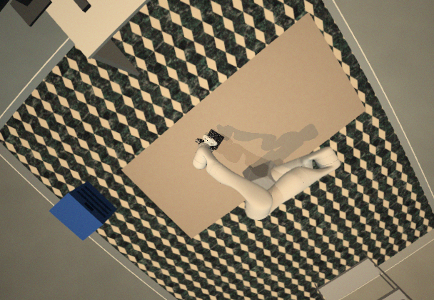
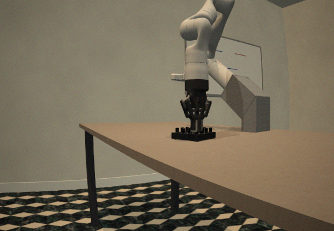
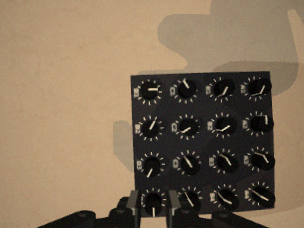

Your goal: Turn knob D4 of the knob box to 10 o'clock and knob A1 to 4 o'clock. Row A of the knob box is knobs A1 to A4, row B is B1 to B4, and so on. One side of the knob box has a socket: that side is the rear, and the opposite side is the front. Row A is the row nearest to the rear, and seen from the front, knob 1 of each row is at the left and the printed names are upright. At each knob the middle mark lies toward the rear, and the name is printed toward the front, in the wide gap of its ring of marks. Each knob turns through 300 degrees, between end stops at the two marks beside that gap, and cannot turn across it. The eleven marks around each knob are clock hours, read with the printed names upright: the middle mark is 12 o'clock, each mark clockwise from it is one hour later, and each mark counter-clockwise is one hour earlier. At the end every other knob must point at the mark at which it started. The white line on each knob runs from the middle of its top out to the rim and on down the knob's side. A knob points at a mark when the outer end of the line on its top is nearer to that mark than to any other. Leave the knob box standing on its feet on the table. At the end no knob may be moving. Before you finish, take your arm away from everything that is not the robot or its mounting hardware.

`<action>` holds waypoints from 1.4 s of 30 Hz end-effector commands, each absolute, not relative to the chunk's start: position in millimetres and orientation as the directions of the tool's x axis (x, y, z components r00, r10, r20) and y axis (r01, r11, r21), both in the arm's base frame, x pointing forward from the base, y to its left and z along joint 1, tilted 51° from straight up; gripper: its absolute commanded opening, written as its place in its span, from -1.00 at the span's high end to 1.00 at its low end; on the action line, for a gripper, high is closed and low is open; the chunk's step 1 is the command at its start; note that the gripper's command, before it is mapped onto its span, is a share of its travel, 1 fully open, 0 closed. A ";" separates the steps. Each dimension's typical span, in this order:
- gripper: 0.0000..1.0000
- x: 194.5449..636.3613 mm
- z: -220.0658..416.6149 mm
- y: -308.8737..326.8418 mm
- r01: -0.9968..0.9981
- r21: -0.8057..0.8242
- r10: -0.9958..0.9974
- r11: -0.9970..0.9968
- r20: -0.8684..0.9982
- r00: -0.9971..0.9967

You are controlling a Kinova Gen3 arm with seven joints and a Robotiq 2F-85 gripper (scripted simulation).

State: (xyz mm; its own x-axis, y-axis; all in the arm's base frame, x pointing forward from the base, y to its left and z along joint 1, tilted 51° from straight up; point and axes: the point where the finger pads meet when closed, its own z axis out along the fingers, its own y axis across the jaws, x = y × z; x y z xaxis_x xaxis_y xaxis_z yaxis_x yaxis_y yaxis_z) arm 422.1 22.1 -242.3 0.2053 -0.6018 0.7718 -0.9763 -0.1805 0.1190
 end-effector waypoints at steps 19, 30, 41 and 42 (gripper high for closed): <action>0.62 422.7 -242.0 23.4 -0.976 0.118 -0.603 -0.182 0.771 0.205; 0.83 422.7 -242.0 23.4 -0.976 0.118 -0.603 -0.182 0.771 0.205; 0.83 422.7 -242.0 23.4 -0.976 0.118 -0.603 -0.182 0.771 0.205; 0.83 422.7 -242.0 23.4 -0.976 0.118 -0.603 -0.182 0.771 0.205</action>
